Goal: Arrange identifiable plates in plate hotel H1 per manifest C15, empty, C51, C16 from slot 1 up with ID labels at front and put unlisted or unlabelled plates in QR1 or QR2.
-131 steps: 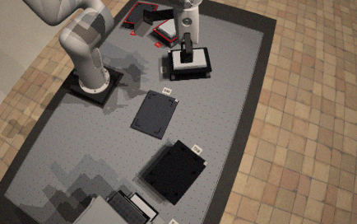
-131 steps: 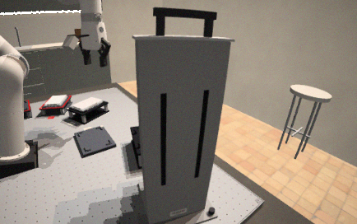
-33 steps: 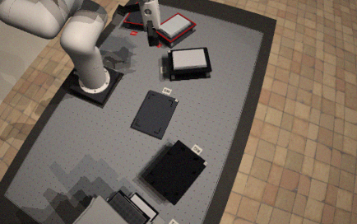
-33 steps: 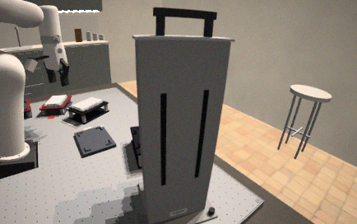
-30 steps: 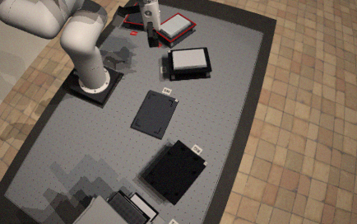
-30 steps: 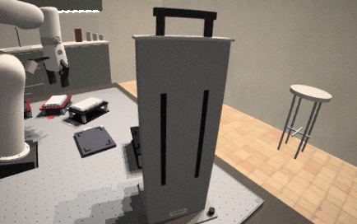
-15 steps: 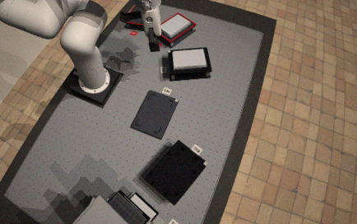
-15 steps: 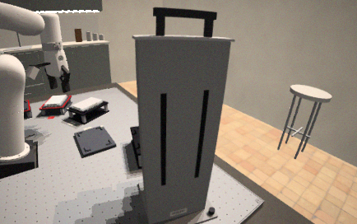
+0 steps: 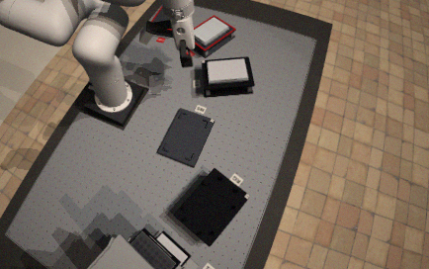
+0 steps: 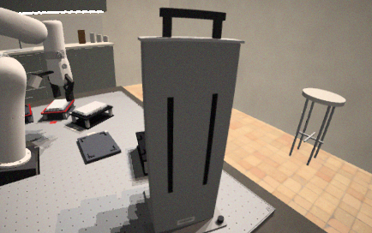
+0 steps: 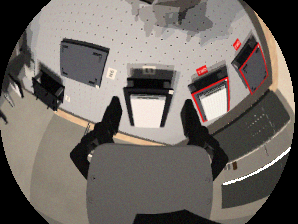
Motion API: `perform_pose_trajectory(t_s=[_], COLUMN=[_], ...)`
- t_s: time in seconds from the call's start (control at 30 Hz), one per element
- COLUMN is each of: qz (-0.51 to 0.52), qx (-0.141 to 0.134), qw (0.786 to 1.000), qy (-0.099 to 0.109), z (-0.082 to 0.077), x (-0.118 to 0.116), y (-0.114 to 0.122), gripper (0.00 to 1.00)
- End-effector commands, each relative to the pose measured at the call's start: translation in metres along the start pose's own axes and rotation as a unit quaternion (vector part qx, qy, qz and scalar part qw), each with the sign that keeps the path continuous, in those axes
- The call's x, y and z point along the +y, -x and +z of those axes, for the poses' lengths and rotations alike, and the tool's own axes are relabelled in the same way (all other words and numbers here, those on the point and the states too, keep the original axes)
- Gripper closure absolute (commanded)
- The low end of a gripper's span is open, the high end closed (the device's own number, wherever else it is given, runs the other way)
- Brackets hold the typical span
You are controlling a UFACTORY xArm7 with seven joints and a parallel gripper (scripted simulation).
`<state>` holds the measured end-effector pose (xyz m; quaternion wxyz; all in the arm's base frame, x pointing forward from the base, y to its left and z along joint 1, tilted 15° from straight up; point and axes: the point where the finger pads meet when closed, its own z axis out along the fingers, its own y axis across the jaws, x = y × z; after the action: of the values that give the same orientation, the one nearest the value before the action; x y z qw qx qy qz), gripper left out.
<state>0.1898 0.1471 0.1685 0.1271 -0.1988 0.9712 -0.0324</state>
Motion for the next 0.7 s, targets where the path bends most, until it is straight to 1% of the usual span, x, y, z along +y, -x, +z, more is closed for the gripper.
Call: perform_pose_trajectory(t_s=[0.0, 0.2, 0.37, 0.43, 0.67], qz=[0.000, 0.000, 0.000, 0.000, 0.000], qx=[-0.001, -0.001, -0.001, -0.001, -0.001], qw=[1.000, 1.000, 1.000, 1.000, 1.000], qy=[0.000, 0.000, 0.000, 0.000, 0.001], z=[0.002, 0.002, 0.010, 0.010, 0.022], x=[0.001, 0.001, 0.001, 0.001, 0.001], y=[0.001, 0.001, 0.001, 0.001, 0.001], gripper=[0.00, 0.00, 0.00, 0.00, 0.00])
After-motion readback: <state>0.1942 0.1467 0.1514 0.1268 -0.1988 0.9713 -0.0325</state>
